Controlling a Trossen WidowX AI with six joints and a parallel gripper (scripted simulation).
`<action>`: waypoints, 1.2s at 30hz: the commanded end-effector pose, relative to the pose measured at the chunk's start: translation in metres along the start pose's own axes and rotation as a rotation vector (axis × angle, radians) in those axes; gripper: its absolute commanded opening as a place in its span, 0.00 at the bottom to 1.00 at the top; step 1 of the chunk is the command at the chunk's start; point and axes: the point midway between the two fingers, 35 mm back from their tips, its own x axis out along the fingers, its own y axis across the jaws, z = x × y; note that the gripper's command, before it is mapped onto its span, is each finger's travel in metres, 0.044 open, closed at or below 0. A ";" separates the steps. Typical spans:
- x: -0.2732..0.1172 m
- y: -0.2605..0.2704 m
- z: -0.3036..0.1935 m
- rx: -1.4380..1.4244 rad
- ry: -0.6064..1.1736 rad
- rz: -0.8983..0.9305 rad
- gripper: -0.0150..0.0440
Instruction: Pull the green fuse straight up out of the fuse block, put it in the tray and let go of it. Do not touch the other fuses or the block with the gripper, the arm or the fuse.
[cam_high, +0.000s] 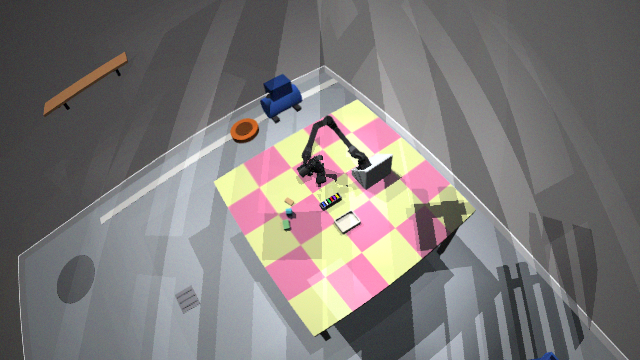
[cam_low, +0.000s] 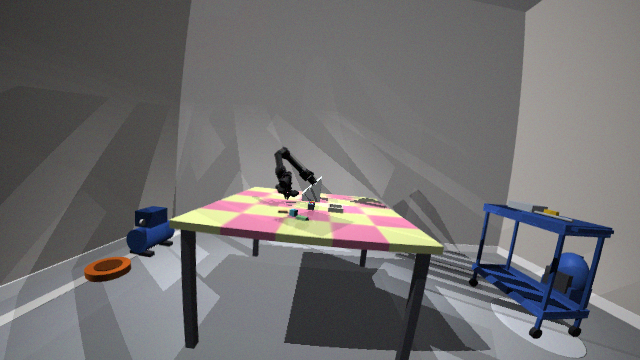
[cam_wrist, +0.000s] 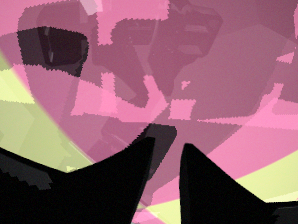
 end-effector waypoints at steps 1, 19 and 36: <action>-0.026 0.067 -0.003 0.330 -0.094 0.094 0.38; -0.090 0.197 -0.049 1.056 -0.150 0.388 0.38; -0.084 0.199 -0.046 1.056 -0.150 0.389 0.38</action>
